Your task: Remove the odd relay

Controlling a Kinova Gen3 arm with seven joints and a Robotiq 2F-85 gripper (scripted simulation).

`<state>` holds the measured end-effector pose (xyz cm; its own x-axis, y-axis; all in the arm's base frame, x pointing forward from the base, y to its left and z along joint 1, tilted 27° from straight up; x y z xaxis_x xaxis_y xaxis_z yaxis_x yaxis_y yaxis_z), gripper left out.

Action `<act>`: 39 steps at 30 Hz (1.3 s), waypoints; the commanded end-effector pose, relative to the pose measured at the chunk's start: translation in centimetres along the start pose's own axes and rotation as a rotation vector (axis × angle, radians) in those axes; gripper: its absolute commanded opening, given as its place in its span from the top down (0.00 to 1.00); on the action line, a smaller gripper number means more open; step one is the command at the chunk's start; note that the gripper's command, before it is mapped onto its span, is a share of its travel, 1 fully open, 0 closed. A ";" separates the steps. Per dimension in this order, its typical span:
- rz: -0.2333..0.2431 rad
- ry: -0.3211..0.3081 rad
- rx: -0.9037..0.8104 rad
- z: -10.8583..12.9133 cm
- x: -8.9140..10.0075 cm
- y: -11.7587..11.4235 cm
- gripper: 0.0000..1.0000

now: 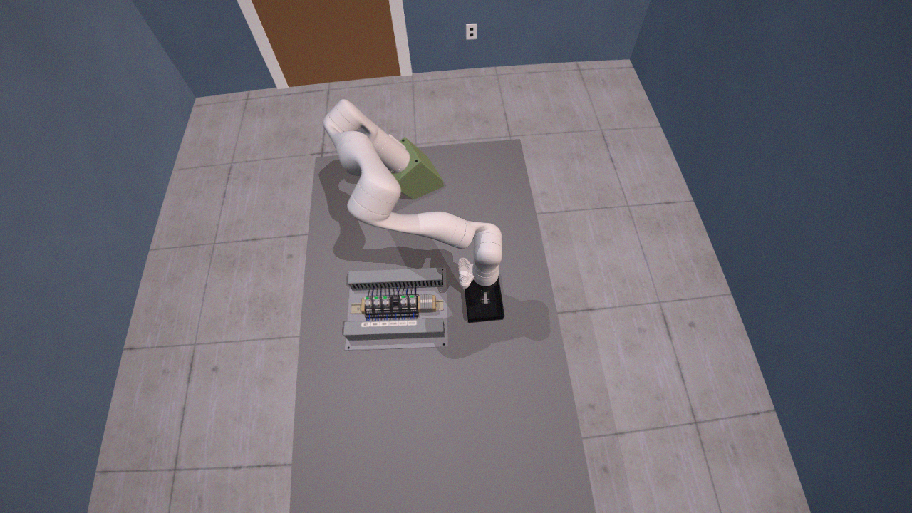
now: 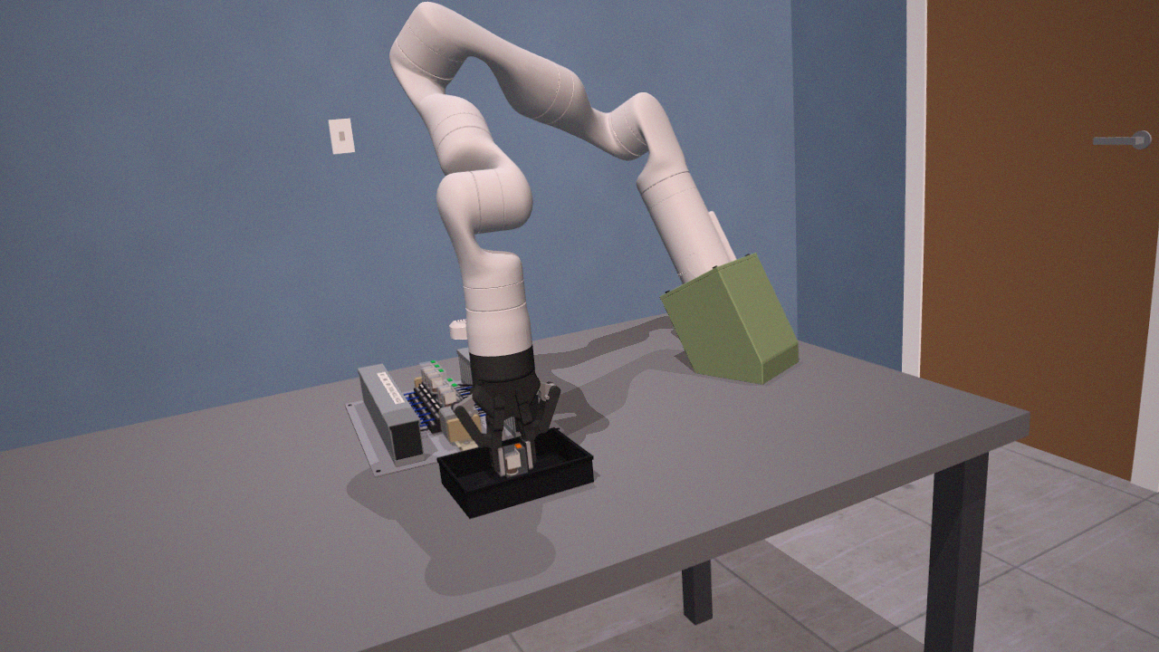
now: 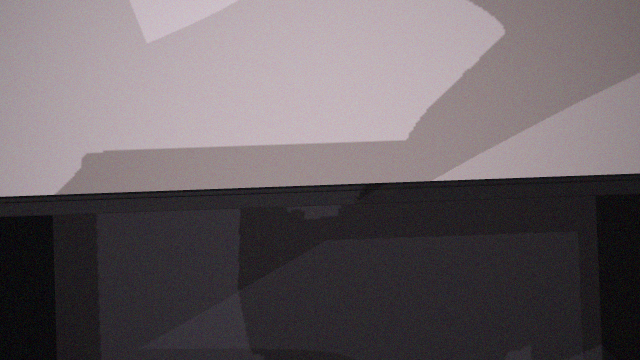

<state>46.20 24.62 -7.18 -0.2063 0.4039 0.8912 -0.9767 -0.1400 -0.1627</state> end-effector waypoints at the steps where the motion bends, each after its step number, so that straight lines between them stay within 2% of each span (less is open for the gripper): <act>1: 0.000 -0.001 0.000 0.1 0.0 0.0 1.00; 32: 0.000 -0.001 0.000 0.1 0.0 0.0 1.00; 33: 0.000 -0.001 0.000 0.1 0.0 0.0 0.39; 39: 0.000 -0.001 0.000 0.1 0.0 0.0 0.39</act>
<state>46.20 24.60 -7.18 -0.2061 0.4041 0.8912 -0.9768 -0.1399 -0.1624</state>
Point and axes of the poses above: the point where the finger pads meet when closed, its own x axis back along the fingers, its own y axis across the jaws, z = x × y, the point moved 6 cm from there along x, back along the fingers, and after that the axes turned 5 degrees about x, right-handed, at the moved point
